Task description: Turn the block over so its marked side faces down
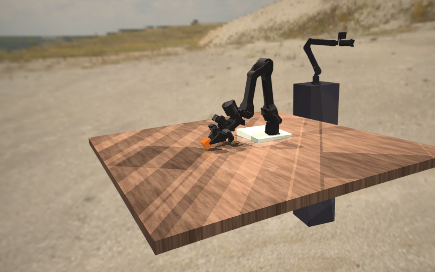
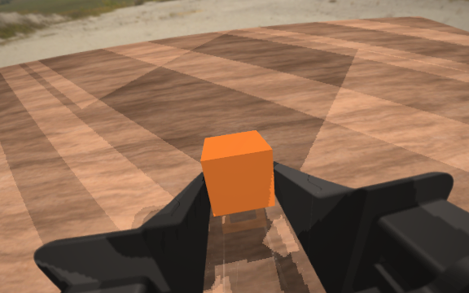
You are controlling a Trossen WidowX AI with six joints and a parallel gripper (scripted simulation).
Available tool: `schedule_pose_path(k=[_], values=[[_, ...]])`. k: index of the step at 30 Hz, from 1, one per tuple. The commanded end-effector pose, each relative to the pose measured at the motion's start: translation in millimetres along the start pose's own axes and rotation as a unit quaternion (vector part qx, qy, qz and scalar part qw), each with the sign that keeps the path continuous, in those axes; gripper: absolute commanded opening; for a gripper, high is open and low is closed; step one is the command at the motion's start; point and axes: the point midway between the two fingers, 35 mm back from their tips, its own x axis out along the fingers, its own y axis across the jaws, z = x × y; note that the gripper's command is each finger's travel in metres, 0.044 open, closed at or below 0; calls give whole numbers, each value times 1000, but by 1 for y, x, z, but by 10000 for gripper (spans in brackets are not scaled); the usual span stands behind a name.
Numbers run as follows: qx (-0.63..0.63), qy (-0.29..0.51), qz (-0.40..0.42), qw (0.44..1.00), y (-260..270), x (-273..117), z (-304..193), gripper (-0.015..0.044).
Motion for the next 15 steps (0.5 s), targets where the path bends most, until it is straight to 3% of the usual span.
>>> schedule_pose_path(k=[1, 15], values=[[2, -2, -2, 1000, 0, 0, 1, 0], [2, -2, -2, 1000, 0, 0, 1, 368]])
